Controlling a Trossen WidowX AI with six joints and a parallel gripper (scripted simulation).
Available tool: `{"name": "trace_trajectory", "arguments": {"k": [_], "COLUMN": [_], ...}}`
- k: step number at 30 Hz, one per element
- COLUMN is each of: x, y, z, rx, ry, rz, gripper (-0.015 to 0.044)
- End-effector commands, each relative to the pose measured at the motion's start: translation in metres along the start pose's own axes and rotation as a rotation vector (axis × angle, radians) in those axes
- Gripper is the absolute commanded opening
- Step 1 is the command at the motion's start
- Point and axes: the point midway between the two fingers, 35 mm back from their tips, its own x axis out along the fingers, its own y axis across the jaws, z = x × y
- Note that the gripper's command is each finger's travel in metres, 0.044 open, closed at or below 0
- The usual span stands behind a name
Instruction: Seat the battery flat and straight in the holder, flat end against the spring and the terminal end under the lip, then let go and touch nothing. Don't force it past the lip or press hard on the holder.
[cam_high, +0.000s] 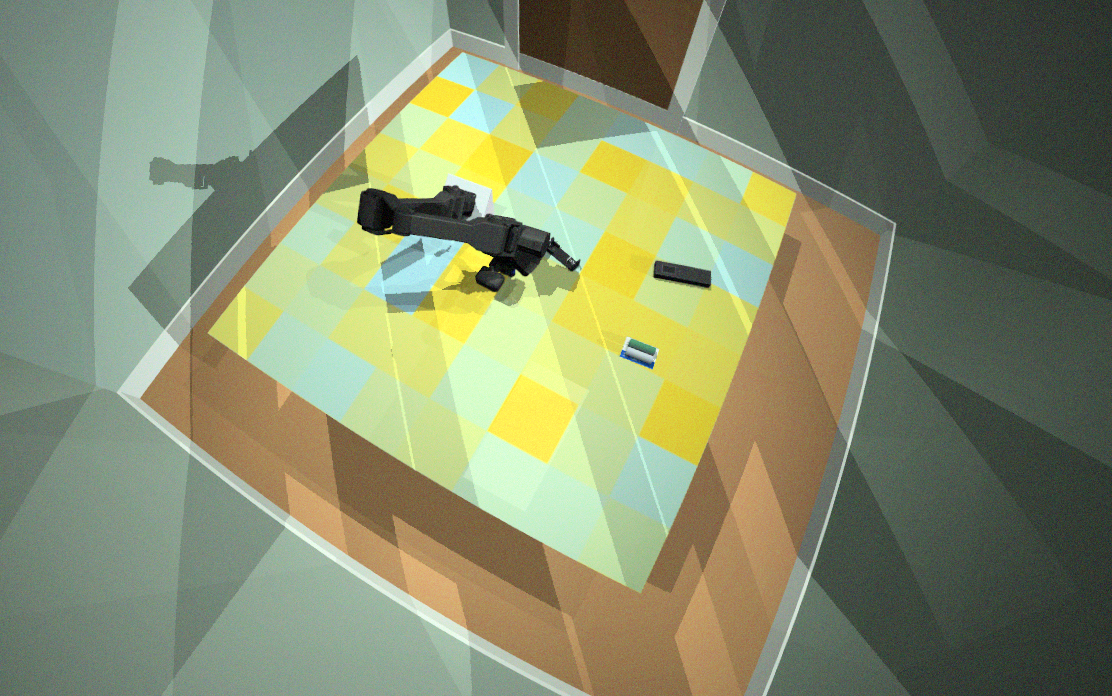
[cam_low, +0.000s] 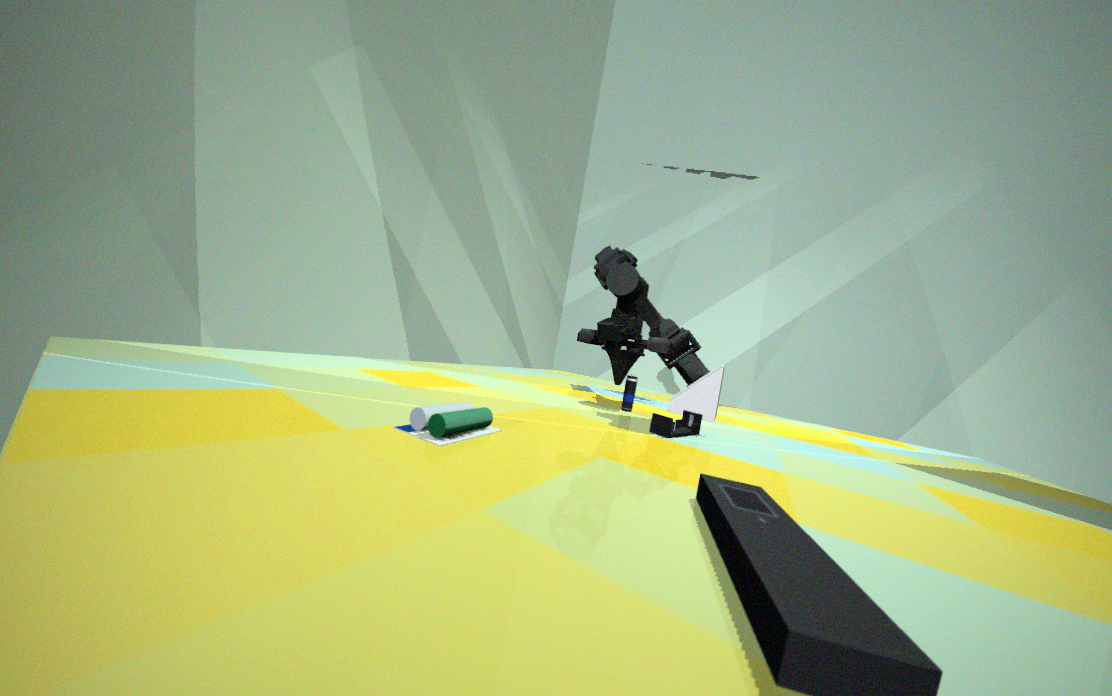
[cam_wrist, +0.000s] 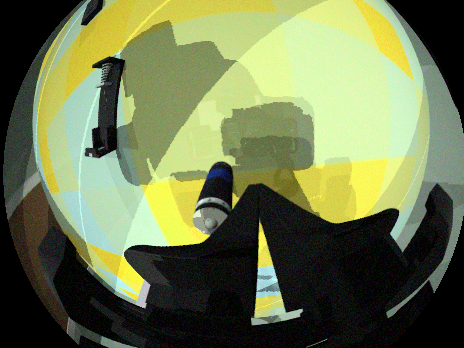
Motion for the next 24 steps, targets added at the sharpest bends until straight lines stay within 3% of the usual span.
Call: {"name": "trace_trajectory", "arguments": {"k": [1,24], "x": [0.003,0.003], "y": [0.009,0.046], "z": [-0.001,-0.003], "rx": [-0.007,-0.007], "ry": [0.012,0.013], "rz": [0.001,-0.001], "gripper": [0.0000,0.0000]}}
